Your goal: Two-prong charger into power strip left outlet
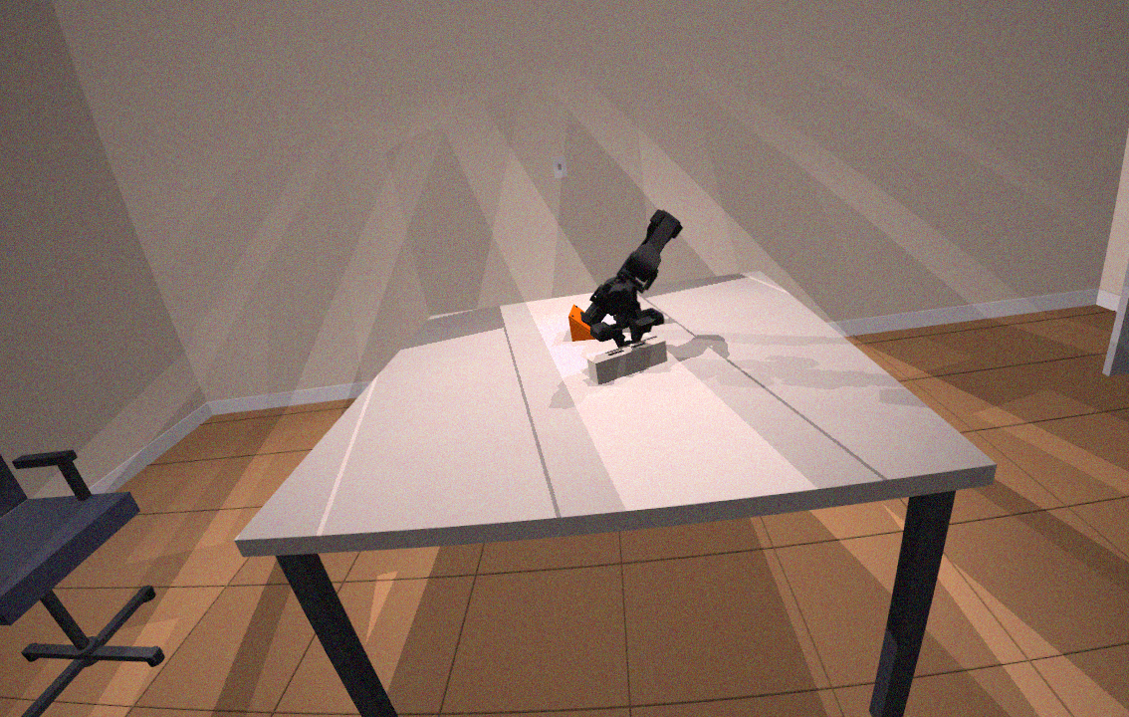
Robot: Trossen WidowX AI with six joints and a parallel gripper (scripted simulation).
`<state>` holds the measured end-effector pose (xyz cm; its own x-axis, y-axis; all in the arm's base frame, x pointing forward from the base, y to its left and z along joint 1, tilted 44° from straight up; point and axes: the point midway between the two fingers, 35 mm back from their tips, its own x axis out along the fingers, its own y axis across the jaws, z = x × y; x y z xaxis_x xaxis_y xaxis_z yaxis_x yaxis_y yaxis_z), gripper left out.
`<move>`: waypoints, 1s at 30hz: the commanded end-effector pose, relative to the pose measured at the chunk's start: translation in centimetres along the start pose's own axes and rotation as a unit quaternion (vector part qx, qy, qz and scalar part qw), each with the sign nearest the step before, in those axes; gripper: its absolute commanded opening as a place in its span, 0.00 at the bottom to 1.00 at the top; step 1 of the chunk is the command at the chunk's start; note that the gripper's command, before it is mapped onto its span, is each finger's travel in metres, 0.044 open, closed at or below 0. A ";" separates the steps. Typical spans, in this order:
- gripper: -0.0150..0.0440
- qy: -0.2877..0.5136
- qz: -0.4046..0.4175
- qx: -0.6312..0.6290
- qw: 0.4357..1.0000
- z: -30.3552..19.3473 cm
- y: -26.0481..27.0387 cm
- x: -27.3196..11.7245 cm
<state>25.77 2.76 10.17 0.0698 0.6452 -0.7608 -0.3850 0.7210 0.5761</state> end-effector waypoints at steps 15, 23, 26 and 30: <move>0.25 -0.010 0.002 -0.009 1.000 0.4 0.1 0.0; 0.25 -0.010 0.002 -0.009 1.000 0.3 0.1 -0.1; 0.25 -0.002 0.000 -0.003 1.000 0.0 0.0 0.0; 0.25 -0.002 0.000 -0.003 1.000 0.0 0.0 0.0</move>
<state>25.76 2.76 10.21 0.0733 0.6460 -0.7598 -0.3911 0.7195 0.5739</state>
